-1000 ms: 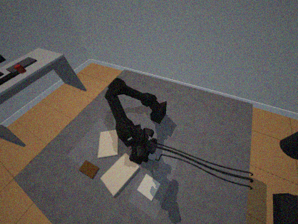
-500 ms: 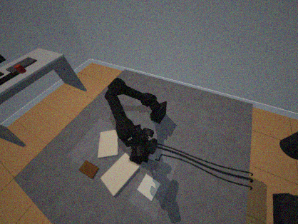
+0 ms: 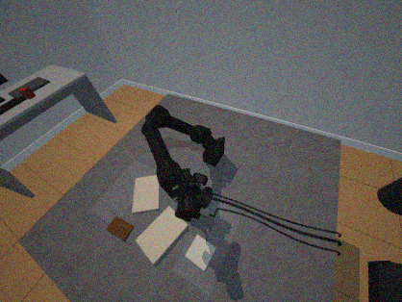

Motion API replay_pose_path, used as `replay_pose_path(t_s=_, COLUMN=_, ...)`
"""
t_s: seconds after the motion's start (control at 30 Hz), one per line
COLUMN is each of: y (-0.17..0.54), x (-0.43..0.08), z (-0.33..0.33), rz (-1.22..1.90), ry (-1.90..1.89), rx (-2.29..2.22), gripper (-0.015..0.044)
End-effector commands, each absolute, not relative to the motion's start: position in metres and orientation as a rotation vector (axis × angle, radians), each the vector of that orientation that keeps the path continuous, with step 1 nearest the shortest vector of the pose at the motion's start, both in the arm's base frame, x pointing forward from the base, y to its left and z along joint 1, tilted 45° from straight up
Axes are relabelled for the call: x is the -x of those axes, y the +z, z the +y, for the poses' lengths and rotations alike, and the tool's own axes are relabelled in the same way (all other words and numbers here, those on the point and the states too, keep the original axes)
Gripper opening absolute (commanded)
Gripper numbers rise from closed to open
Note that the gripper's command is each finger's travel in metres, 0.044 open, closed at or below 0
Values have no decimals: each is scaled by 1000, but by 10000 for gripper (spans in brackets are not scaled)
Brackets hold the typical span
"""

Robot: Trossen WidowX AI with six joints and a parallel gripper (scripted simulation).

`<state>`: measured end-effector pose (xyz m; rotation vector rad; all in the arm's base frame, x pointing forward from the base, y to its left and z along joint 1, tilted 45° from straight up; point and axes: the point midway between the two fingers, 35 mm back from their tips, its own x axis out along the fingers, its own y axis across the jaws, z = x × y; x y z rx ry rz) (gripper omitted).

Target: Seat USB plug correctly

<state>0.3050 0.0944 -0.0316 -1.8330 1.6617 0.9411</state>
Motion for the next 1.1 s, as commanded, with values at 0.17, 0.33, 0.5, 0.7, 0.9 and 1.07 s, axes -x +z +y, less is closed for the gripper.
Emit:
replay_pose_path(t_s=0.17, y=-33, x=-305, z=93, rz=1662, ry=944, rx=1836, gripper=0)
replay_pose_path(t_s=0.33, y=-33, x=-305, z=93, rz=1662, ry=944, rx=1836, gripper=0)
replay_pose_path(t_s=0.5, y=-34, x=-305, z=92, rz=1662, ry=944, rx=1836, gripper=0)
replay_pose_path(t_s=0.7, y=-34, x=-305, z=92, rz=1662, ry=944, rx=1836, gripper=0)
replay_pose_path(t_s=0.9, y=-35, x=-305, z=91, rz=1662, ry=944, rx=1836, gripper=0)
replay_pose_path(t_s=1.07, y=-35, x=-305, z=91, rz=1662, ry=944, rx=1836, gripper=0)
